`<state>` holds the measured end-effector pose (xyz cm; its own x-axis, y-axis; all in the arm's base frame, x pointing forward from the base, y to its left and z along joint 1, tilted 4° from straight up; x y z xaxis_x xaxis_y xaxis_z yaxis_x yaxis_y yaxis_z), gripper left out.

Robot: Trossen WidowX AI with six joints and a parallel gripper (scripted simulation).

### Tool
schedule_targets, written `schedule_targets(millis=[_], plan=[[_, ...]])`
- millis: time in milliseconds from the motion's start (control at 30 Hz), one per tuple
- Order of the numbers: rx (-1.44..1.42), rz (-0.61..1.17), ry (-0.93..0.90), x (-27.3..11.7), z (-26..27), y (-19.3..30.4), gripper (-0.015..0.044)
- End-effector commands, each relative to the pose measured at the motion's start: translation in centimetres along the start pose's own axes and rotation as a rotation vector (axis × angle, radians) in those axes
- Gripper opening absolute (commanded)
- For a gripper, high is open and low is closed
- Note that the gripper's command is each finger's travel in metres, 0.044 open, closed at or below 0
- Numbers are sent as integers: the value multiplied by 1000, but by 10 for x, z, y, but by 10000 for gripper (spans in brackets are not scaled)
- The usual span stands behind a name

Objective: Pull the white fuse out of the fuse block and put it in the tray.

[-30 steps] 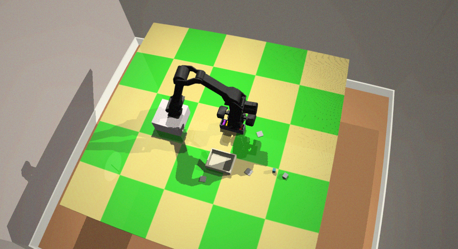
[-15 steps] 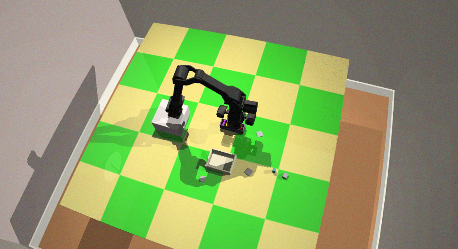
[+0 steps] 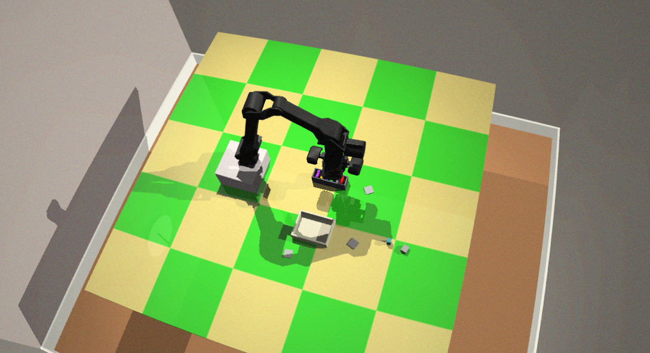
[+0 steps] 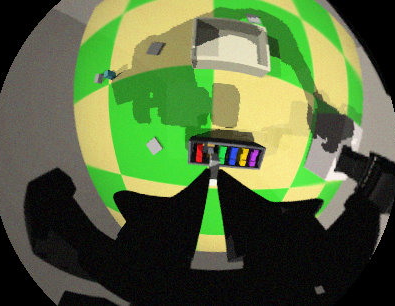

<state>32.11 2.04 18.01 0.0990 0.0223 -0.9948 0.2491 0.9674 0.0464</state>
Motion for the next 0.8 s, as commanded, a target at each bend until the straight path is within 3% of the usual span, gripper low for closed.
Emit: schedule_targets(millis=[0,767], plan=[[0,-5,1,-1,3,-7,0],[-1,-17,1,-3,28,-134,0]])
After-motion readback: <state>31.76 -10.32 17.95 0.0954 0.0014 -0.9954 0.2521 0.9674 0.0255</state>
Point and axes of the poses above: the point midway between the two fingers, 35 mm back from their tips, its own x axis out along the fingers, its own z axis across the jaws, y = z × x, the point moved 10 cm from there along -x, back along the fingers, and after that the axes turned 13 degrees about x, right-handed, at the moved point
